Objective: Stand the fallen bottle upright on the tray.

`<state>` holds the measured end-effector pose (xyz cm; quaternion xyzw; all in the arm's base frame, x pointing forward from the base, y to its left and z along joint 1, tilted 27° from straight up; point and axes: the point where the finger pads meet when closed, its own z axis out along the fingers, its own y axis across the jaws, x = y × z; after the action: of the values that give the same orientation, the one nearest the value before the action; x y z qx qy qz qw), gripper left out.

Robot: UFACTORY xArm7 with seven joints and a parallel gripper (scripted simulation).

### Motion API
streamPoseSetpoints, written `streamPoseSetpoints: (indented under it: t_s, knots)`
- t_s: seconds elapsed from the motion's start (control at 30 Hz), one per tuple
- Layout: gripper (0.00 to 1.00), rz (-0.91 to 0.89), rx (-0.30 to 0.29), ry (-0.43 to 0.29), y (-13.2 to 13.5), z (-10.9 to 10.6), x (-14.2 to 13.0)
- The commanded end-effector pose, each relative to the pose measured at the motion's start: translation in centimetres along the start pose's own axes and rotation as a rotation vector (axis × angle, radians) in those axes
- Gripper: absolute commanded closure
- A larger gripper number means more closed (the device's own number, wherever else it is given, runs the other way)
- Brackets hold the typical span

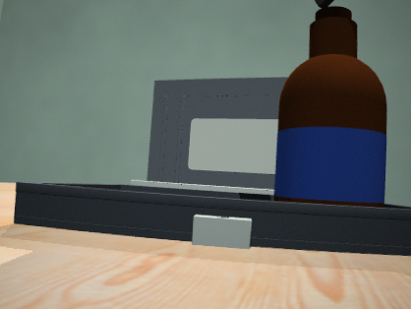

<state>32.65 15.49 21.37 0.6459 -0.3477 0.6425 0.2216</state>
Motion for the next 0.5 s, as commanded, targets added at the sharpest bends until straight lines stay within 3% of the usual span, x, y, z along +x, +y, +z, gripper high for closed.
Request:
streamPoseSetpoints:
  t_s: [0.0, 0.47]
  knots:
    - [0.00, 0.002, 0.001, -0.001, -0.1, -0.6, 0.9]
    - [0.00, 0.002, 0.001, -0.001, -0.1, -1.5, 2.5]
